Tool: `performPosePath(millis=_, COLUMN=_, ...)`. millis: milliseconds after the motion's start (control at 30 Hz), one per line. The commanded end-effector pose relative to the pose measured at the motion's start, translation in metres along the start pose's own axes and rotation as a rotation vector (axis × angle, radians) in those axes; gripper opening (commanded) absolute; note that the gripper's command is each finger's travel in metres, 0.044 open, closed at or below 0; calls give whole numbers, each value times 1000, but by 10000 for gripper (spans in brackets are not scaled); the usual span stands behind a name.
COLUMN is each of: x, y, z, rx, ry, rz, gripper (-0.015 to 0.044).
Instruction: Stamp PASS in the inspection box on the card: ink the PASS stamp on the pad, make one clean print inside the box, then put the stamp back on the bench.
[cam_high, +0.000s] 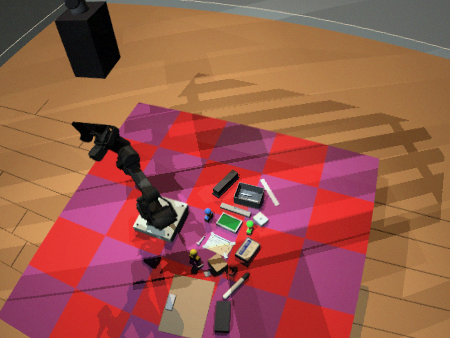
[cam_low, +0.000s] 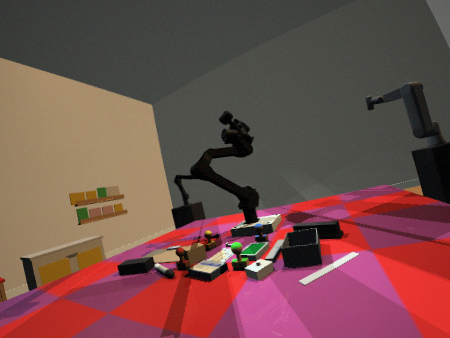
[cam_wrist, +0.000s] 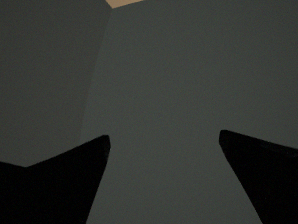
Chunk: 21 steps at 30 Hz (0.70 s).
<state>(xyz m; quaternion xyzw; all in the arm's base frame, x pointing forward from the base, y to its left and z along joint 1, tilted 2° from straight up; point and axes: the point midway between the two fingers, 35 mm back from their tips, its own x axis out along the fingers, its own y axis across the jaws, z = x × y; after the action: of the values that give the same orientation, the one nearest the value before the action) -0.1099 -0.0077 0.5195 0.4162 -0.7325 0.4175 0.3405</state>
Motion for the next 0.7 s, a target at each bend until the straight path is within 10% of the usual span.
performPosePath(millis=0, x=0, y=1, z=-1, rx=0, ry=2, rz=3, gripper=374)
performPosePath(millis=200, x=-1, y=31, z=-39, rx=27, ry=119, rz=131, gripper=226)
performPosePath(millis=667, x=-76, y=98, z=-202, rx=149, ry=739, rz=455, gripper=226)
